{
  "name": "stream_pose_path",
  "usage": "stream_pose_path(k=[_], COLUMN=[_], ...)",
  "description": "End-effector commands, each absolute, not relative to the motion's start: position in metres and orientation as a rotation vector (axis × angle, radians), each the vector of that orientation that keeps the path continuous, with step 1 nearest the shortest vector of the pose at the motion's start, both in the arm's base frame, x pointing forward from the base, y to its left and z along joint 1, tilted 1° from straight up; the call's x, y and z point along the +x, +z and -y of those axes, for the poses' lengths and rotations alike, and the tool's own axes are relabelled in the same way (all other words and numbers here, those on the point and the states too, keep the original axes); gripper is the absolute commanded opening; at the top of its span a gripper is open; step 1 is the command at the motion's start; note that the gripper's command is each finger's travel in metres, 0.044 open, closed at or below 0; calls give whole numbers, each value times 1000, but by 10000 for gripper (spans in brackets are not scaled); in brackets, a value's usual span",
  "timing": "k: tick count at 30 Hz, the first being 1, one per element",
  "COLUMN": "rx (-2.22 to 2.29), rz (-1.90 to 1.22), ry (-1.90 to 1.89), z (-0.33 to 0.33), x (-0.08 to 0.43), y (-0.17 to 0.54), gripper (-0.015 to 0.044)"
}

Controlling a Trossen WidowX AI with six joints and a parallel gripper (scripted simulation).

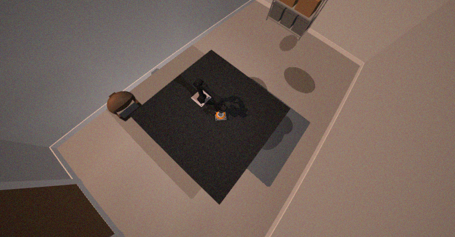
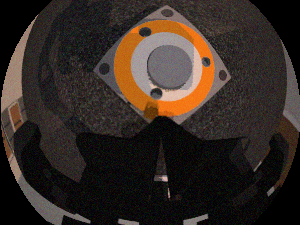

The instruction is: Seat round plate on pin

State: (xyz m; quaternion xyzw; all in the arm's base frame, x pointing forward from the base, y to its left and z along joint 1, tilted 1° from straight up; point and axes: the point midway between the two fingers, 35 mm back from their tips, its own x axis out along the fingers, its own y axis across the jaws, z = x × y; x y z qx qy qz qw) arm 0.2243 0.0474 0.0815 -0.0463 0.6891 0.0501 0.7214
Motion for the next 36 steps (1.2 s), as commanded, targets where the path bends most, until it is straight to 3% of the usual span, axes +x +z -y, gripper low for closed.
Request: stream_pose_path(k=[1, 22, 36], rx=[-100, -99, -102], rz=[-1525, -1524, -1523], ry=[113, 114, 112], z=[-53, -67, -66], x=[224, 227, 227], y=[81, 82, 120], gripper=[0, 0, 0])
